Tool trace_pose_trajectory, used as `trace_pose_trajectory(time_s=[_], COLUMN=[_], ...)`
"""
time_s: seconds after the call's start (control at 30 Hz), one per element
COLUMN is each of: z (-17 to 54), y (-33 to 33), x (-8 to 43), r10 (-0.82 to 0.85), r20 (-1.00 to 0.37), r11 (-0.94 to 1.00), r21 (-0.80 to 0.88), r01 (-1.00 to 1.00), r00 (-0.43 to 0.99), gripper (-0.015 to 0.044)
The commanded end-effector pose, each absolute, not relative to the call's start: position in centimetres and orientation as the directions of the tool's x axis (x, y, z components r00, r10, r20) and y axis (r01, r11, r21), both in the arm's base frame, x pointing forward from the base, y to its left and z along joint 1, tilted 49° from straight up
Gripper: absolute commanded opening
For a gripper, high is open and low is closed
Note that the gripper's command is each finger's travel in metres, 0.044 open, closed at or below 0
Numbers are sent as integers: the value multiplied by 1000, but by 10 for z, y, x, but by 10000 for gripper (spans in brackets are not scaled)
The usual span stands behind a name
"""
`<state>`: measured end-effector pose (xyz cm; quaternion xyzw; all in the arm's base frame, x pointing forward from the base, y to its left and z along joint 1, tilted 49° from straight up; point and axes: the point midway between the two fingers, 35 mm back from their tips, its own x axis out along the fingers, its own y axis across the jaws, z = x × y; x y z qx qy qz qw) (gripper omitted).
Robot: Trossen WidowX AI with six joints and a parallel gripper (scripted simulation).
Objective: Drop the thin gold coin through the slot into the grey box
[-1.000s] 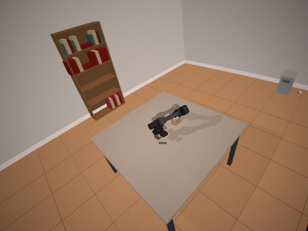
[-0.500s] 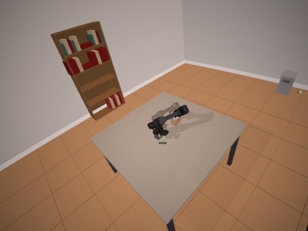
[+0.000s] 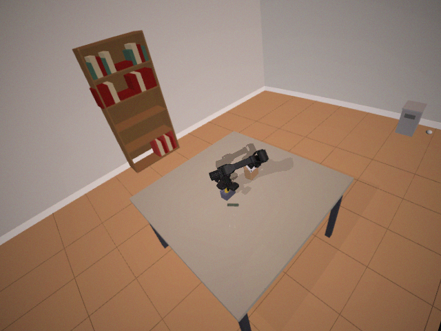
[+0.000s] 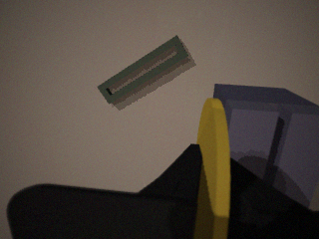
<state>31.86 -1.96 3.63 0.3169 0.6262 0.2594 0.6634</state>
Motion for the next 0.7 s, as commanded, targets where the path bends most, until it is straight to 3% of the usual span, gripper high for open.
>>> trace_pose_trajectory(time_s=[0.0,0.67], z=[28,-2], y=[-25,-47], x=[311,280], r10=[741,744], r20=[-668,-664], r11=[665,662], r21=[744,748], r01=[58,57], r00=[76,74], gripper=[0,0])
